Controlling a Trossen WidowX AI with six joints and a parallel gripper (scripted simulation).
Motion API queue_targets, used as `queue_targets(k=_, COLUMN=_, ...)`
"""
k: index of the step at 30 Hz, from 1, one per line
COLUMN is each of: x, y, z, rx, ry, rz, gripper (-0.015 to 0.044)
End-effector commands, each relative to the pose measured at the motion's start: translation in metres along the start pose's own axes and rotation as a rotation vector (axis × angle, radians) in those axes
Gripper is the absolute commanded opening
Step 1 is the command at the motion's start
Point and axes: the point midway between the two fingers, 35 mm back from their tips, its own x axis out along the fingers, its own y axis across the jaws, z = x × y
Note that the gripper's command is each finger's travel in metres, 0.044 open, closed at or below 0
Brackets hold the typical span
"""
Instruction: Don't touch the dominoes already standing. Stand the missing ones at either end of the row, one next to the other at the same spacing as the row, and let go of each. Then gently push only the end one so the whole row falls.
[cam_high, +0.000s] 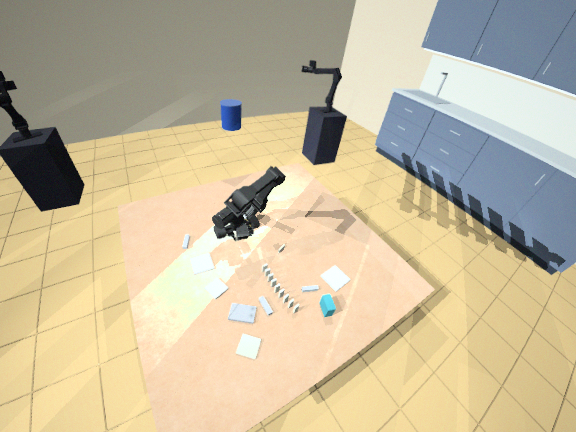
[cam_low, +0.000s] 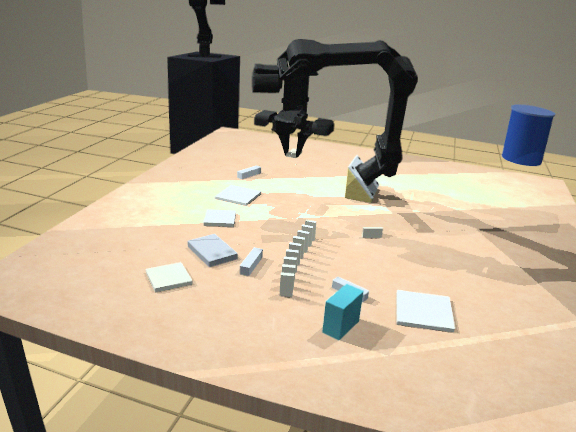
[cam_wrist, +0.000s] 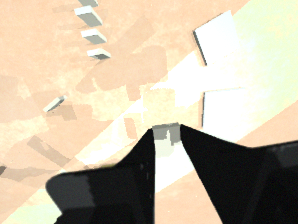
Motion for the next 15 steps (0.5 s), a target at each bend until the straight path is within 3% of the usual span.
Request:
queue_targets(k=1, x=-0.001, y=-0.017, z=-0.006, rx=0.49, ry=0.006, rz=-0.004, gripper=0.0107)
queue_targets(k=7, x=-0.001, y=-0.034, z=-0.012, rx=1.012, ry=0.004, rz=-0.006, gripper=0.0107)
queue_targets(k=15, x=-0.001, y=-0.034, z=-0.012, rx=1.028, ry=0.004, rz=-0.007, gripper=0.0107)
